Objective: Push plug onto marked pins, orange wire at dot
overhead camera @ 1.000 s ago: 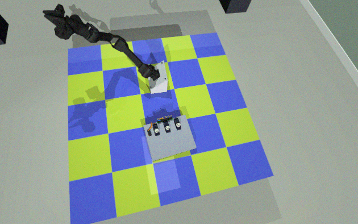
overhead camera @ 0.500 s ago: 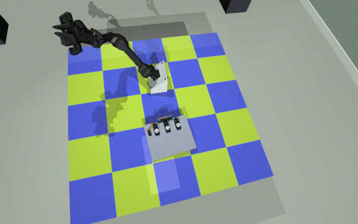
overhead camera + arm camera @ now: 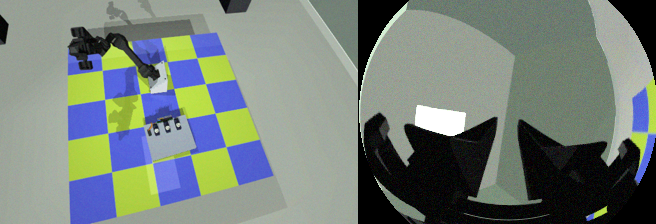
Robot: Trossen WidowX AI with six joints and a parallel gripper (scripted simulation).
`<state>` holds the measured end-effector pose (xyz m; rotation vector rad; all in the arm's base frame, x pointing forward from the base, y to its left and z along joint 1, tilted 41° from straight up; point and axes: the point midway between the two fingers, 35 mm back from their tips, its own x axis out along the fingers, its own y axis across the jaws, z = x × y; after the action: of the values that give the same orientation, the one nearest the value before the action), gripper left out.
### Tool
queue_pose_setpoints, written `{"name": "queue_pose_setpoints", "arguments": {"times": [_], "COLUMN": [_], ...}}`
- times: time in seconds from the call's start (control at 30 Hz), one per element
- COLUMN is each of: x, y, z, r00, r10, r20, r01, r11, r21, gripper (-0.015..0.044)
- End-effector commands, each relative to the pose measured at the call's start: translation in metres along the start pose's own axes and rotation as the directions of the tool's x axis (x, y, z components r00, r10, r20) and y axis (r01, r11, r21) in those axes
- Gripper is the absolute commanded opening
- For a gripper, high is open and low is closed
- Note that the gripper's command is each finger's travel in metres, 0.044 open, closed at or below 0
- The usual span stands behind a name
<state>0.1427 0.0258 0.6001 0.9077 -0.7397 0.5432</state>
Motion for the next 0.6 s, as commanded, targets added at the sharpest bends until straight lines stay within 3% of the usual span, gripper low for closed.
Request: {"name": "queue_pose_setpoints", "arguments": {"times": [0.0, 0.57], "x": [0.001, -0.017], "y": [-0.029, -0.129], "z": [-0.019, -0.079], "r00": [0.996, 0.931], "r10": [-0.074, -0.323], "r20": [-0.040, -0.170], "r01": [0.069, 0.214], "r11": [0.992, 0.860], "r21": [-0.104, -0.462], "gripper": [0.0115, 0.0115]}}
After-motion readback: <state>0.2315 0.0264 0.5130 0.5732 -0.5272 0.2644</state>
